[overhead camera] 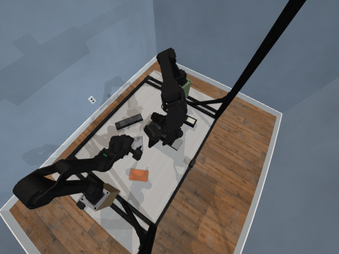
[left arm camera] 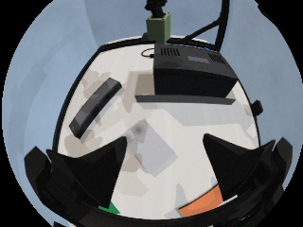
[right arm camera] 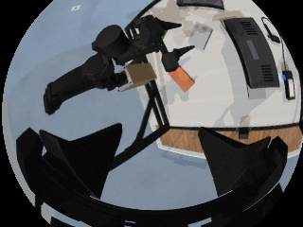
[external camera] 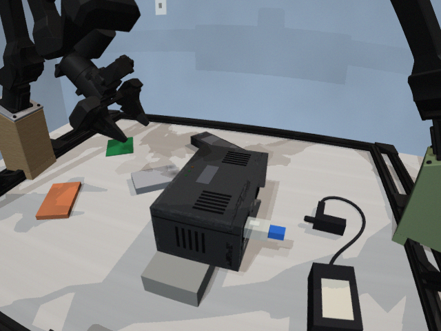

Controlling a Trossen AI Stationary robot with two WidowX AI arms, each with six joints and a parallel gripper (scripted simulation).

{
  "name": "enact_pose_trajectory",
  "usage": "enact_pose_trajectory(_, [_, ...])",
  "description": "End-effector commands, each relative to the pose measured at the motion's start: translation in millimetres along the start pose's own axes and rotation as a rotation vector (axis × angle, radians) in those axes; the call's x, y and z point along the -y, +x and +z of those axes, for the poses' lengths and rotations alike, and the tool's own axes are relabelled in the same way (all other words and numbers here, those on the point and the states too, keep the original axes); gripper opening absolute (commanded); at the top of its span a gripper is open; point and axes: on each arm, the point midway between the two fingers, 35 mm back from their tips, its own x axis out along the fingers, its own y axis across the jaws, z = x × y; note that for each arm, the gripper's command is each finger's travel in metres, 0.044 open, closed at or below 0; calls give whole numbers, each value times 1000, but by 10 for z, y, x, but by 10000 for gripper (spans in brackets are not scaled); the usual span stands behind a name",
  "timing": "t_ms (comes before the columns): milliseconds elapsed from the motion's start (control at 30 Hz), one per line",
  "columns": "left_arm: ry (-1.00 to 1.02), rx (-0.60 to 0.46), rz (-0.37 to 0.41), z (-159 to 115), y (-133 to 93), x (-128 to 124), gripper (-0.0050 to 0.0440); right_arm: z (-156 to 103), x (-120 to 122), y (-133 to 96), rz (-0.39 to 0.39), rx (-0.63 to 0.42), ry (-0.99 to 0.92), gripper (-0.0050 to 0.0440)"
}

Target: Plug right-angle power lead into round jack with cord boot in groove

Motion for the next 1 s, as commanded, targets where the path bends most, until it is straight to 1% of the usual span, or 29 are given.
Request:
enact_pose_trajectory(0, [6,-5,3,-3,8,0,400,90,80,6,-17,-7,-71,400])
enact_pose_trajectory(200, [16,-12,2,-1,25,12,400,281,390,72,-65,-27,-291,400])
enact_pose_trajectory(400, [25,-20,1,-2,41,27,400,584,834,129,-127,-64,-570,400])
enact_pose_trajectory(467, [25,-20,1,-2,41,27,400,584,834,129,-127,-64,-570,400])
enact_pose_trajectory(733, [33,-31,-1,-9,60,51,400,1151,1585,128,-215,-151,-980,400])
enact_pose_trajectory(967, [31,-38,-5,-25,63,73,400,1734,2293,26,-284,-254,-1310,400])
